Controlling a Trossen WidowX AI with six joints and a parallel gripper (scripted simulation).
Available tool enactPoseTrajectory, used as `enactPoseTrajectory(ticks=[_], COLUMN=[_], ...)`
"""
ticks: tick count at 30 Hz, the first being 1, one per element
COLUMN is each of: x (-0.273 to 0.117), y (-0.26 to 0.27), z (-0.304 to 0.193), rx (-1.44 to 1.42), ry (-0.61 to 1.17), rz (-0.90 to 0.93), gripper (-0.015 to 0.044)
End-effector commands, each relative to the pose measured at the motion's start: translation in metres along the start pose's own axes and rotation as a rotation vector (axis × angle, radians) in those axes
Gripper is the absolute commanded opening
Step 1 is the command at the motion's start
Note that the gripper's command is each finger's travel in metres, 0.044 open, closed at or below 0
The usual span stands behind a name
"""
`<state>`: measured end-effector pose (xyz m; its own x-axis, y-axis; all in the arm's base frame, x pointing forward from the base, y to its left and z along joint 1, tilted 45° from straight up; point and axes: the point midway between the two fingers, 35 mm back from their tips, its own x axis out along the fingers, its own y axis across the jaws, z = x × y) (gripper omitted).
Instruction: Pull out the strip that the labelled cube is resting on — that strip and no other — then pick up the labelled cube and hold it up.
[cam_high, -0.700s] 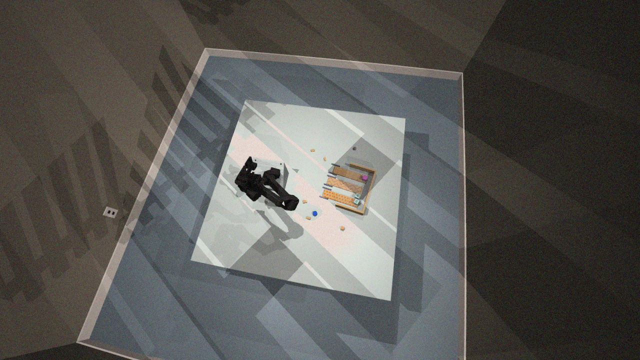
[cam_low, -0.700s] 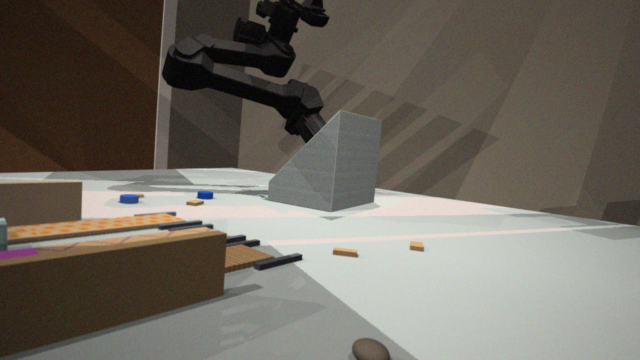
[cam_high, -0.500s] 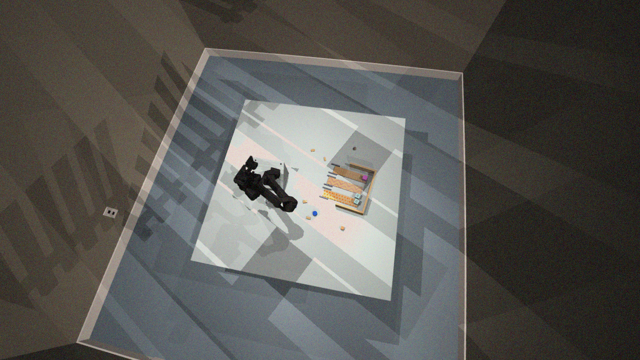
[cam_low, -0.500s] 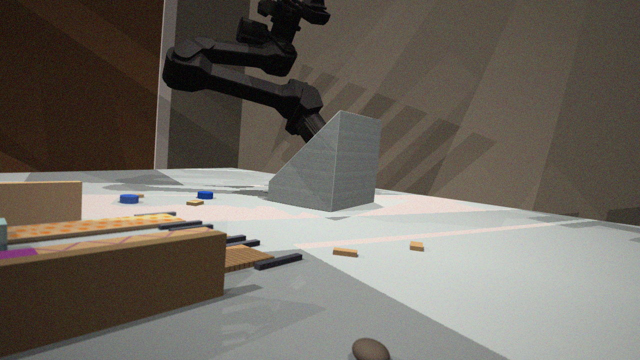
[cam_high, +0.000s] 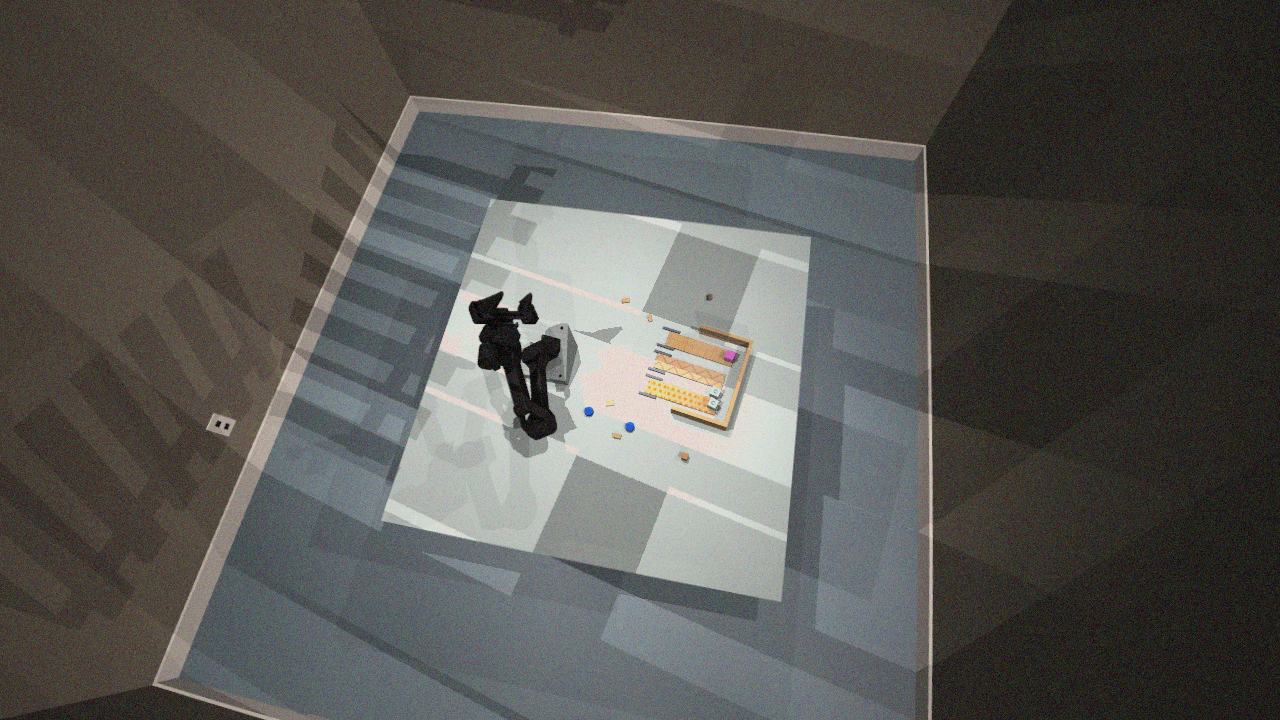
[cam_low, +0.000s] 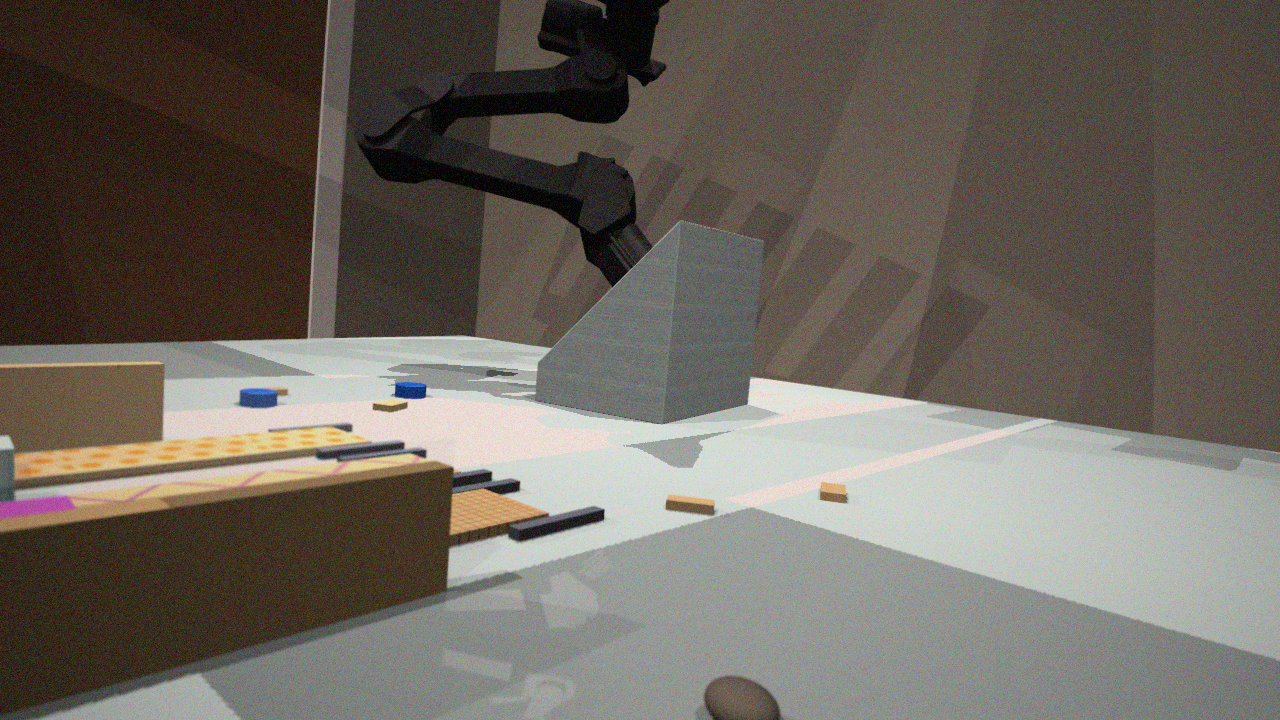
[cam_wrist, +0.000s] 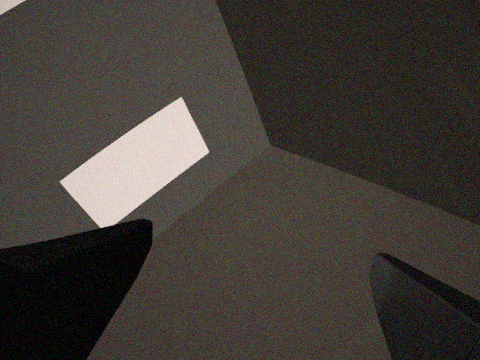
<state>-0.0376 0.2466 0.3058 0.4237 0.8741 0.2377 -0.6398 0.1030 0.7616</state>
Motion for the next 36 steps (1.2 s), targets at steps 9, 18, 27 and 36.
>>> enactPoseTrajectory(ticks=[9, 18, 27, 36], x=[0.075, 0.076, 0.023, -0.029], y=[-0.134, -0.268, -0.37, -0.422], z=[0.014, 0.059, 0.103, 0.124], rx=[-0.723, -1.108, -1.24, -1.251], ry=[-0.069, 0.107, 0.376, 0.621], rz=[-0.483, -0.952, -1.347, -1.557], gripper=[0.04, 0.04, 0.04, 0.04])
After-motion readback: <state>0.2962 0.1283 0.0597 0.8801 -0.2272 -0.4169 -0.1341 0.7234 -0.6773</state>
